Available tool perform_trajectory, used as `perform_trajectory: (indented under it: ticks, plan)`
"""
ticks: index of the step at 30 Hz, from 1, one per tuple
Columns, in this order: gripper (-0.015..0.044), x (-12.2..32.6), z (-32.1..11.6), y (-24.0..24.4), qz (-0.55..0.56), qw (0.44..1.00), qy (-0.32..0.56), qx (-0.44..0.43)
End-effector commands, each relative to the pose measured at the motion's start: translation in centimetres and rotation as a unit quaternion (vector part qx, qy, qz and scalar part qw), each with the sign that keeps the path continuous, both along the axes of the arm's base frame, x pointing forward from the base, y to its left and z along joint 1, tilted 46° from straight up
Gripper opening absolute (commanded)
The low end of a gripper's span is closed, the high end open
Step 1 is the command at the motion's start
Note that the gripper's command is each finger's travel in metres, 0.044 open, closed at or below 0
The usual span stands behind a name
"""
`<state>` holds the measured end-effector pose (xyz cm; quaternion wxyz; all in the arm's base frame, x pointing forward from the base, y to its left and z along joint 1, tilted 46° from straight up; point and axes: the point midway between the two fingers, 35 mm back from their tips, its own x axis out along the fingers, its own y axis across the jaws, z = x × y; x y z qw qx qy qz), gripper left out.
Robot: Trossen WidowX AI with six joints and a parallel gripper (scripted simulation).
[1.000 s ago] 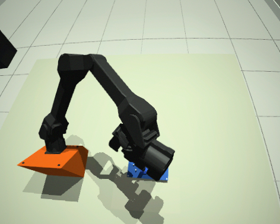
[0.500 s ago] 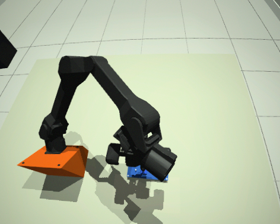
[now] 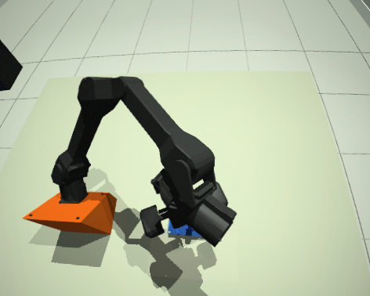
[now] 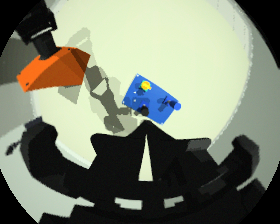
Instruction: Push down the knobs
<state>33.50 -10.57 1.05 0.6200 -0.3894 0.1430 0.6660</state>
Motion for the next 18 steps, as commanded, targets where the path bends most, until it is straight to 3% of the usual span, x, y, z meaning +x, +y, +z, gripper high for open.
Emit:
perform_trajectory:
  ticks: [1, 18]
  plan:
    - [0.0, 0.0, 0.0, -0.1, 0.017, 1.0, -0.015, -0.002]
    - [0.0, 0.2, -2.1, 2.1, 0.017, 1.0, -0.015, -0.002]
